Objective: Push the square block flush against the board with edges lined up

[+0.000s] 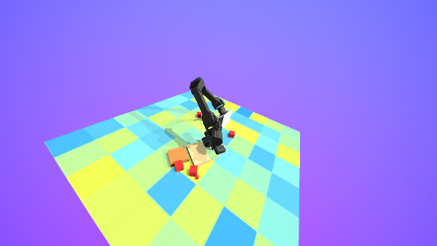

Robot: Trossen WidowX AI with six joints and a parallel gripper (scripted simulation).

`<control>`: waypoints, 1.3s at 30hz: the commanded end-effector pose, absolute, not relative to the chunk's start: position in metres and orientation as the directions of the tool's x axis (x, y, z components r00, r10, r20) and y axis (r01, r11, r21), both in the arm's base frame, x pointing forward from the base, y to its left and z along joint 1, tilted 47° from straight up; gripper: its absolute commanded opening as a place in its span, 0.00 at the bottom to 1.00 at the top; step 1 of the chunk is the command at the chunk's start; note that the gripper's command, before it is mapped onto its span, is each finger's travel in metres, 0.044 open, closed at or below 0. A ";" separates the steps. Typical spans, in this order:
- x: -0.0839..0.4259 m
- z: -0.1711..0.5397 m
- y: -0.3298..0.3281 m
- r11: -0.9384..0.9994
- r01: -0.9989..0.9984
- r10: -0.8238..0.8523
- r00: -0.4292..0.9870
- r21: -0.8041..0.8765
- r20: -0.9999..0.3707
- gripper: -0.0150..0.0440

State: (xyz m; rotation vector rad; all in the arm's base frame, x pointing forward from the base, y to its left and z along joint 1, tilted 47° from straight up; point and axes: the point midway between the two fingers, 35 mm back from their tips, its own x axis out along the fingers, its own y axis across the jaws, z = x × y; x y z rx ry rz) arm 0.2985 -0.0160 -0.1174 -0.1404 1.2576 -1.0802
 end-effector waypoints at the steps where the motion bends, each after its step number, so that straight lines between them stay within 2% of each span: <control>1: 0.299 -0.115 -0.014 0.532 0.577 -0.716 -0.085 -0.620 -0.693 0.25; 6: 0.303 -0.079 0.024 0.534 0.579 -0.713 -0.084 -0.617 -0.696 0.25; 15: 0.309 -0.053 -0.002 0.535 0.575 -0.714 -0.084 -0.619 -0.695 0.25; 19: 0.309 -0.056 -0.004 0.535 0.575 -0.714 -0.084 -0.619 -0.695 0.25; 24: 0.304 -0.091 -0.042 0.533 0.575 -0.716 -0.084 -0.621 -0.693 0.25; 39: 0.314 -0.088 -0.046 0.534 0.575 -0.716 -0.084 -0.620 -0.693 0.25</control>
